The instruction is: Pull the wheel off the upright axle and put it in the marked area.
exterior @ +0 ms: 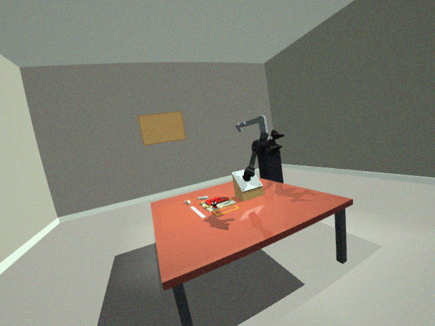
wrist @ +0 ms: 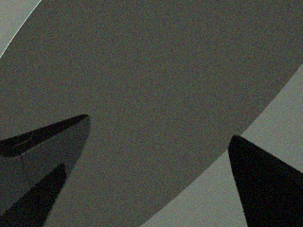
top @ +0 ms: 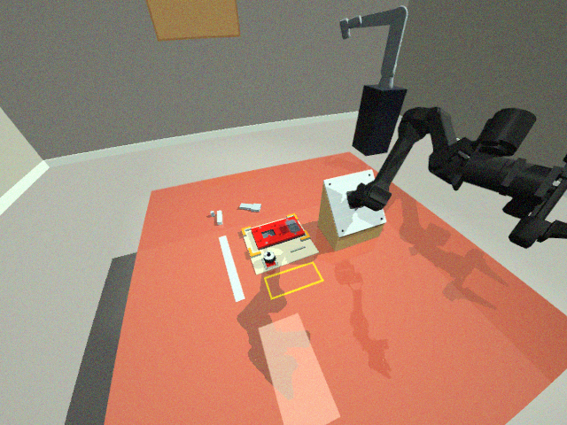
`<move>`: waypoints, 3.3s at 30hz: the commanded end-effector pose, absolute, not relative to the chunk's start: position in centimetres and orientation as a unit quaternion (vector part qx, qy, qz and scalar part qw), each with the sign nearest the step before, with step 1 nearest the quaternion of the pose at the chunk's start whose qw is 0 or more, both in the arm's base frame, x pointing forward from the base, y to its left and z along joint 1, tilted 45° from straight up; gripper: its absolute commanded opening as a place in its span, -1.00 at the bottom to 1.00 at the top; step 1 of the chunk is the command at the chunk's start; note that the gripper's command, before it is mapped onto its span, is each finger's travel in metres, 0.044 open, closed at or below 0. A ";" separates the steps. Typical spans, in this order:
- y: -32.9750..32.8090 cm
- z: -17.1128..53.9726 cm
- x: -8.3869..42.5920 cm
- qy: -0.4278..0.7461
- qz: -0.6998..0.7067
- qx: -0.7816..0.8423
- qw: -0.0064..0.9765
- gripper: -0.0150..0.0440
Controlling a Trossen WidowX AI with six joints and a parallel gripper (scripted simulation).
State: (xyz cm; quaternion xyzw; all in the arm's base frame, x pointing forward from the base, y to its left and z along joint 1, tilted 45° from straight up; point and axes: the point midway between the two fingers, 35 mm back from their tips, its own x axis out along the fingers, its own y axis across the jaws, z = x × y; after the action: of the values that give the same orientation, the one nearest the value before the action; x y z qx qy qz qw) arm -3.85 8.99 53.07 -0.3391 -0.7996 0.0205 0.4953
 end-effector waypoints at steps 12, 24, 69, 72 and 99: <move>18.2 50.1 5.8 -0.674 0.198 -0.427 0.569 0.53; 23.6 44.0 16.3 -0.488 0.358 -0.457 0.652 0.53; 7.0 1.2 35.1 0.657 0.298 0.240 0.650 0.53; 7.0 1.2 35.1 0.657 0.298 0.240 0.650 0.53; 12.4 -3.4 35.3 0.657 0.301 0.235 0.650 0.17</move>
State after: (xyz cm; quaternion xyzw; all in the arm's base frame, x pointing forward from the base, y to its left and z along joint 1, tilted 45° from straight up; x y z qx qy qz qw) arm 35.25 12.41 -3.44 -0.2362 -0.6578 -0.2995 -0.6494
